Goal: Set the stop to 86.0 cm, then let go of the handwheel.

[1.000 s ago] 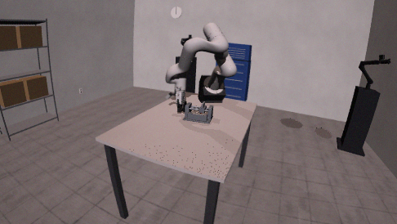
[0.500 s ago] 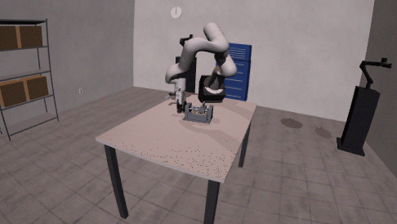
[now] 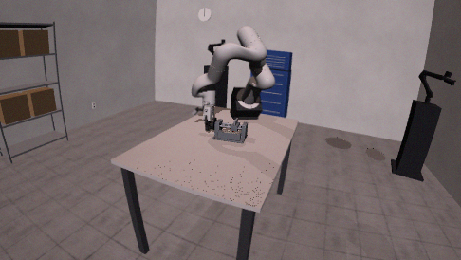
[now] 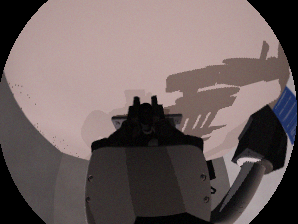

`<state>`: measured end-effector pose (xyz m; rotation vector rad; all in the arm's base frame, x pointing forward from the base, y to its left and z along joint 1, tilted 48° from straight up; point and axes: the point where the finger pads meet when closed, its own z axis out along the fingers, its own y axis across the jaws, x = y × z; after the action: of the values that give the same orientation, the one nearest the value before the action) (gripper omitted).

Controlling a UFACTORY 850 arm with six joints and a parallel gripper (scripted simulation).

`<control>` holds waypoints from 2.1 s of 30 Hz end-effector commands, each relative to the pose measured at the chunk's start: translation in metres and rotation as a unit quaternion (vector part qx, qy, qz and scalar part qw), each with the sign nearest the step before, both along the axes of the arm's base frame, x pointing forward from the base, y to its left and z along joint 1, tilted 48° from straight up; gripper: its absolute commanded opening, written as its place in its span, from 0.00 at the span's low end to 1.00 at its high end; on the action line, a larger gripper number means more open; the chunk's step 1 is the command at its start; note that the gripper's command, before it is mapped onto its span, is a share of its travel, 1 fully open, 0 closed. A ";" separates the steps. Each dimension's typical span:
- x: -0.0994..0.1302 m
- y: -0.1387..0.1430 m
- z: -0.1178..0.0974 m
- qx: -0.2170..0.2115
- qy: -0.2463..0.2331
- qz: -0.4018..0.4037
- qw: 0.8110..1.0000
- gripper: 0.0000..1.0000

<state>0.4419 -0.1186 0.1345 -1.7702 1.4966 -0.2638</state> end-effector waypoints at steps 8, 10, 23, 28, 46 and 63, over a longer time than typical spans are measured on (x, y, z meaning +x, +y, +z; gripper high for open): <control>0.003 -0.002 0.007 0.000 0.000 0.000 1.000 0.06; 0.003 -0.002 0.008 0.000 0.000 0.000 1.000 0.06; 0.004 -0.006 0.019 0.000 0.000 0.000 1.000 0.06; 0.002 -0.008 0.024 0.000 0.000 0.000 1.000 0.06; -0.013 -0.018 0.038 0.000 0.000 0.000 1.000 0.06; -0.043 -0.024 0.030 0.000 0.000 0.000 1.000 0.06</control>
<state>0.4046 -0.1422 0.1684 -1.7703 1.4973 -0.2635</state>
